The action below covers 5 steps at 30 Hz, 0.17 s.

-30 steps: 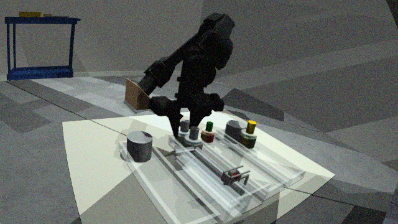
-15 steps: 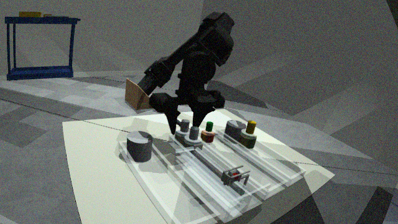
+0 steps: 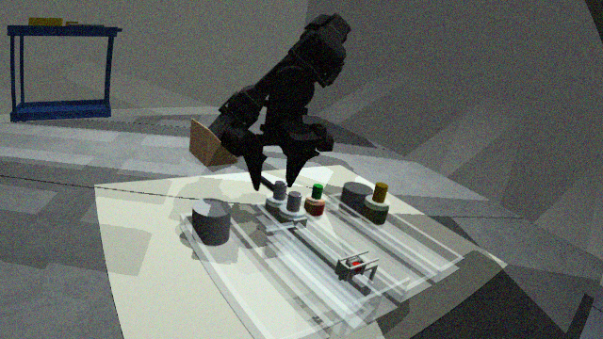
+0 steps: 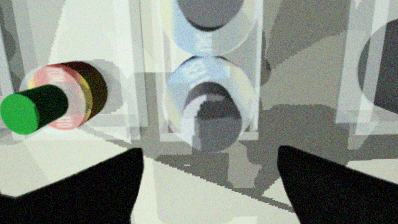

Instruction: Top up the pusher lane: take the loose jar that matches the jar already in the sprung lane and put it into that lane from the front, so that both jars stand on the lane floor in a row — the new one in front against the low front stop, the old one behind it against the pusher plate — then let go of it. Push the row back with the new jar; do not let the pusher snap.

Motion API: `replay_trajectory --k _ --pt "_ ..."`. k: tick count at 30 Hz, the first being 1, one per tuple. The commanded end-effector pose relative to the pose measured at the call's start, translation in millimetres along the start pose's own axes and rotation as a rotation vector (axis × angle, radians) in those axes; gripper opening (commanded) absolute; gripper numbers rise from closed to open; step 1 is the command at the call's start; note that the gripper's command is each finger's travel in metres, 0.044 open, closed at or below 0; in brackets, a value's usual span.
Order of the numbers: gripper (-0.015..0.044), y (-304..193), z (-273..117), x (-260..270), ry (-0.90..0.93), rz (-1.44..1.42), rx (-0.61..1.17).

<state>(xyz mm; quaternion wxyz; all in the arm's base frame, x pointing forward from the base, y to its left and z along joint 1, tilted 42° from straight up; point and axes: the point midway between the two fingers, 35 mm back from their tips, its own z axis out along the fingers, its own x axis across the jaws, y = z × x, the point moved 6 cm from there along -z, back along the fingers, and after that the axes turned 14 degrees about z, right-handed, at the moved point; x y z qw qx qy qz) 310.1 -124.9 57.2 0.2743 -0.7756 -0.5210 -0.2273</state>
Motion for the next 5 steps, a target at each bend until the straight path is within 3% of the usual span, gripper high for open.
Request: replay_trajectory --k 1,5 --pt "0.0301 -11.1 -0.4 -3.7 -0.003 -0.003 0.0" --pt "0.0301 -24.1 -0.4 -7.2 -0.004 -0.002 0.001"
